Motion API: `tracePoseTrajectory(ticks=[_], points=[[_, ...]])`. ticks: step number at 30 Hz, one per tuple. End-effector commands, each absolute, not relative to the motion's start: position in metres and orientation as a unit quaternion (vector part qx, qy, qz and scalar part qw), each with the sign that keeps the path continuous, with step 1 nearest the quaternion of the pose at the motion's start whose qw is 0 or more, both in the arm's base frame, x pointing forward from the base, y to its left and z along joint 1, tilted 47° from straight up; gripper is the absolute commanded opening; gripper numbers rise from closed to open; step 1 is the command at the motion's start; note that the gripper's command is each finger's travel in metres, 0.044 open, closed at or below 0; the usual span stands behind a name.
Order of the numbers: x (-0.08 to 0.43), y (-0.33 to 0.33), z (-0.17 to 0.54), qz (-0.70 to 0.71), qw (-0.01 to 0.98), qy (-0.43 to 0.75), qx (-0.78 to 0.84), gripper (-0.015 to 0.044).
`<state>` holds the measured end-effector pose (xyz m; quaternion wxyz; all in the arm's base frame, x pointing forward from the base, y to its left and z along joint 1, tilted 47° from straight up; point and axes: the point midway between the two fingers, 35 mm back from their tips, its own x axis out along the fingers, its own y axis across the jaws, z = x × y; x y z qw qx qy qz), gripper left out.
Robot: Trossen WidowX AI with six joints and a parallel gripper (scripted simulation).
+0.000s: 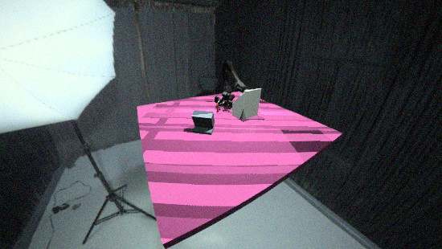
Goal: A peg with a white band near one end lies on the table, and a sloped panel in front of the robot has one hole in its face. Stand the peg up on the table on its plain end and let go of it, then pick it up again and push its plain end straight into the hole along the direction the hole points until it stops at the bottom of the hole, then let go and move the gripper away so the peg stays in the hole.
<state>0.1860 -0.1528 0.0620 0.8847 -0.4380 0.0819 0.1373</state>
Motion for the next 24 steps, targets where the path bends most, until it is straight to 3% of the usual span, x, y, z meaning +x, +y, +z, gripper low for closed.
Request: tracePoseTrajectory(ticks=[1, 23, 24], points=[[0.1861, -0.1526, 0.0619, 0.138, 0.885, 0.082, -0.438, 0.013], [0.1861, -0.1526, 0.0619, 0.138, 0.885, 0.082, -0.438, 0.013], [0.1861, -0.1526, 0.0619, 0.138, 0.885, 0.082, -0.438, 0.0156]])
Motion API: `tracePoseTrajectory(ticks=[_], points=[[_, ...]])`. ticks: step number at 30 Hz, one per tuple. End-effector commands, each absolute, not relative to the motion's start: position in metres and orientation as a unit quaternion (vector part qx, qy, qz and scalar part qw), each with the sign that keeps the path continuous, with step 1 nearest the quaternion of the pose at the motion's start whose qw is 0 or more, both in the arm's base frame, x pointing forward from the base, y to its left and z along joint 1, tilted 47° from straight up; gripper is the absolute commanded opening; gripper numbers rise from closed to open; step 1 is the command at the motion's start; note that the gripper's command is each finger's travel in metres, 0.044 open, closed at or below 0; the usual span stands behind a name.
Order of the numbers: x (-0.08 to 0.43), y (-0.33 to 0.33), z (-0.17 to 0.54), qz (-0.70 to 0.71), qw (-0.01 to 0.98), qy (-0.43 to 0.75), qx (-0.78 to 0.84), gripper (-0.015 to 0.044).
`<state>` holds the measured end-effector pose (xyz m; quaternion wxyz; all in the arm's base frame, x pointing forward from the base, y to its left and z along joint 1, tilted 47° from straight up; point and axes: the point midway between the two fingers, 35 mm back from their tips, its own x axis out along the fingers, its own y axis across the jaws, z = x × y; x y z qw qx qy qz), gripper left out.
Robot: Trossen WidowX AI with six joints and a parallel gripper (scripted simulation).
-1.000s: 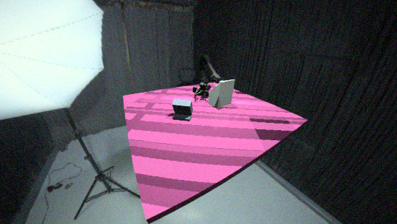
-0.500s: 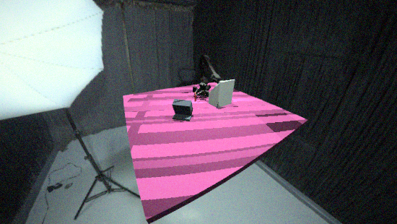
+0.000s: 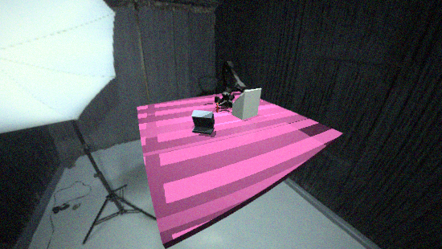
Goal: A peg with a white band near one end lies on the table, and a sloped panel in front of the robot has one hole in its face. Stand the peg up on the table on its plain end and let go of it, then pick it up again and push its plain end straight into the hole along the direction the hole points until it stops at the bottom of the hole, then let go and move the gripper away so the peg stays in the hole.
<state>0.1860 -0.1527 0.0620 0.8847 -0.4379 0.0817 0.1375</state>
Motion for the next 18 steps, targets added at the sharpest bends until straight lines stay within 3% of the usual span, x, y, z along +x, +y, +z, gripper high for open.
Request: tracePoseTrajectory(ticks=[1, 11, 18], points=[[0.1861, -0.1526, 0.0619, 0.138, 0.885, 0.082, -0.438, 0.0183], [0.1861, -0.1526, 0.0619, 0.138, 0.885, 0.082, -0.438, 0.044], [0.1869, -0.1509, 0.0665, 0.139, 0.884, 0.083, -0.438, 0.044]])
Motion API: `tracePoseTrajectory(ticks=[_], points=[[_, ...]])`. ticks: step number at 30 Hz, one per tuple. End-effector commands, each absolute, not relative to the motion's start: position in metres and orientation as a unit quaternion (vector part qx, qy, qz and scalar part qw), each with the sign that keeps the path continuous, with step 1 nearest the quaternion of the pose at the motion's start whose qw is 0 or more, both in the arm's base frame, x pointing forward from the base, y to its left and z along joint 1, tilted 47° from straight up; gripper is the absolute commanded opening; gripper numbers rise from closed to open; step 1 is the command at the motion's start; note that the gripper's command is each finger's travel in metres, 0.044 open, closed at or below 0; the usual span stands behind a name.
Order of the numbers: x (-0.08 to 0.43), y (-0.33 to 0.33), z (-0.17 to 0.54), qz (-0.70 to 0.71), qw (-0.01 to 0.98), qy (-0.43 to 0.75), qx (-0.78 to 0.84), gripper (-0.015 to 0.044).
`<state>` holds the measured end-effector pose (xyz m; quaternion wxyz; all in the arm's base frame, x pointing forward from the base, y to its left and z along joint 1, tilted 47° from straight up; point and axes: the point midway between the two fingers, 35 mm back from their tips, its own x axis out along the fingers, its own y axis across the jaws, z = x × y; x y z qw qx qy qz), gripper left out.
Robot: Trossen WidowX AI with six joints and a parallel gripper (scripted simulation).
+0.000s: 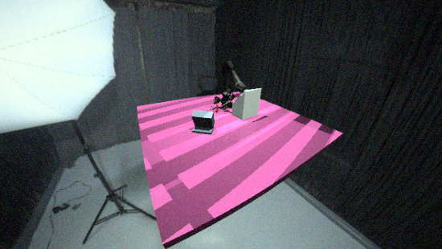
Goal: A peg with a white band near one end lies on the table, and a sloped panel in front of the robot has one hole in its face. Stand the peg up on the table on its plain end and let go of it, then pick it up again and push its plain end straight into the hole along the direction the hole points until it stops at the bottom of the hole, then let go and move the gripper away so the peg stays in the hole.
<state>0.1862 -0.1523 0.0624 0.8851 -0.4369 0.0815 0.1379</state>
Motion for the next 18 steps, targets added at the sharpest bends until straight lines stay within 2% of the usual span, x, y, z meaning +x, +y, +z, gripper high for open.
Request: tracePoseTrajectory(ticks=[1, 18], points=[[0.188, -0.149, 0.072, 0.14, 0.884, 0.084, -0.438, 0.044], [0.186, -0.069, 0.16, 0.143, 0.882, 0.088, -0.441, 0.044]])
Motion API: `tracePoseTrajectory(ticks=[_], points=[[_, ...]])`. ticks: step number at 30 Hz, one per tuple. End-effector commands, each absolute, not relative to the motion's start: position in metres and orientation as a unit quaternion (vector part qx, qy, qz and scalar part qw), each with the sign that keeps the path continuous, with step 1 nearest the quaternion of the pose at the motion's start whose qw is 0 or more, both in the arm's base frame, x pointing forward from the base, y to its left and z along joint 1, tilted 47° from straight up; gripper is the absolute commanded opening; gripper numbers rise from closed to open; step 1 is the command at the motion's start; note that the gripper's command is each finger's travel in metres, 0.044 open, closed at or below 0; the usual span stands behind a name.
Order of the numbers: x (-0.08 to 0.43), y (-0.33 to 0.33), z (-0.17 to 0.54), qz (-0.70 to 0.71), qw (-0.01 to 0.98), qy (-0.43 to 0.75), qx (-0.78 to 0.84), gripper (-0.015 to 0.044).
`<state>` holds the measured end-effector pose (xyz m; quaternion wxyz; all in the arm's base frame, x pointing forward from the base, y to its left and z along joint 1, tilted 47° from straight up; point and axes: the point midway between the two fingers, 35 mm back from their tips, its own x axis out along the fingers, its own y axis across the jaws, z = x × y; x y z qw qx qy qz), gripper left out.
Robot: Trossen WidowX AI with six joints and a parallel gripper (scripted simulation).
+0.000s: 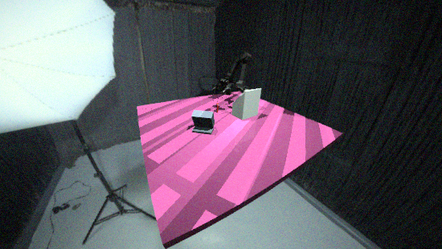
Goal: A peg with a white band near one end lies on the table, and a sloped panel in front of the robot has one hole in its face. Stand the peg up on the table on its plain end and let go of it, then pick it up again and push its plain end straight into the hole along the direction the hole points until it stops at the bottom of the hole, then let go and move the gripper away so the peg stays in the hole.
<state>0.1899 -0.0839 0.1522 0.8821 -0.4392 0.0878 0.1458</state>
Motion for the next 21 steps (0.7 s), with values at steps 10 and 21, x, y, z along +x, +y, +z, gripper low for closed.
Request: tracePoseTrajectory(ticks=[10, 21], points=[[0.177, -0.037, 0.172, 0.138, 0.887, 0.088, -0.432, 0.044], [0.183, -0.047, 0.145, 0.154, 0.906, 0.231, -0.319, 0.044]])
